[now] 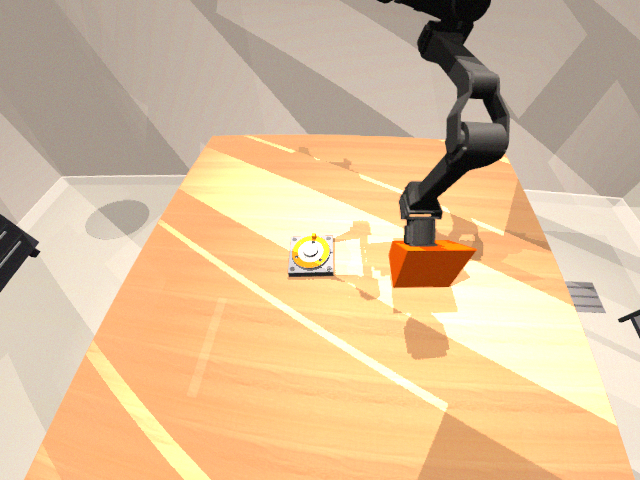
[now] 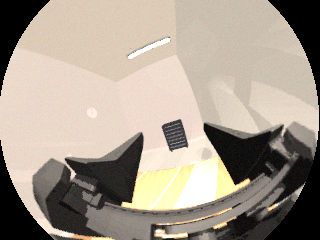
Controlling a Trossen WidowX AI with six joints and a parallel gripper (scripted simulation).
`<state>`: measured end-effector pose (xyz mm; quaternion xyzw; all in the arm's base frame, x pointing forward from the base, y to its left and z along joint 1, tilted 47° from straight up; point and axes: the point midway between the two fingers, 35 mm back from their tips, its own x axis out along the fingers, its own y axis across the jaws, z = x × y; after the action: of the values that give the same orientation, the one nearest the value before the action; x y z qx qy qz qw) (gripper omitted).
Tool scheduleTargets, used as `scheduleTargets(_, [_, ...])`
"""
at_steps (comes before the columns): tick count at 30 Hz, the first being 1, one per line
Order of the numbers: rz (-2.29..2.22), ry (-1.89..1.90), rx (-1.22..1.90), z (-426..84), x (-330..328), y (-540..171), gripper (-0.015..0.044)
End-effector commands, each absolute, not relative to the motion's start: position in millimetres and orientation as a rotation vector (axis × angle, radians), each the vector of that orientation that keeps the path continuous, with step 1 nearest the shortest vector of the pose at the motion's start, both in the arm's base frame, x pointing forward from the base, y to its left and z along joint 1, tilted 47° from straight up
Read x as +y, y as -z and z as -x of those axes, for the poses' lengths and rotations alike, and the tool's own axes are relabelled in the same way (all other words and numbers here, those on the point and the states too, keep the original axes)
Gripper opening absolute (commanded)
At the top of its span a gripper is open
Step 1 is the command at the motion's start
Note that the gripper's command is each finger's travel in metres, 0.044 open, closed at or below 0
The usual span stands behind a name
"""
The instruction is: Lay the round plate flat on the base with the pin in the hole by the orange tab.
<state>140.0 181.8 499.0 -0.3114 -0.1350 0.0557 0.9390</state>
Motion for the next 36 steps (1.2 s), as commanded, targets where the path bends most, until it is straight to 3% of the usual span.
scheduleTargets(1, [0.617, -0.116, -0.287, -139.2, 180.2, -501.6, 0.0374])
scheduleTargets(8, [0.160, -0.206, -0.601, -107.7, 92.5, -575.2, 0.0190])
scheduleTargets(15, [-0.225, -0.144, -0.738, -121.2, -16.8, -596.3, 0.0006])
scheduleTargets(25, [-0.640, 0.040, -0.688, -193.9, -130.6, -553.2, 0.0000])
scheduleTargets(36, [-0.890, 0.412, -0.258, -309.3, -188.9, -406.1, 0.0000])
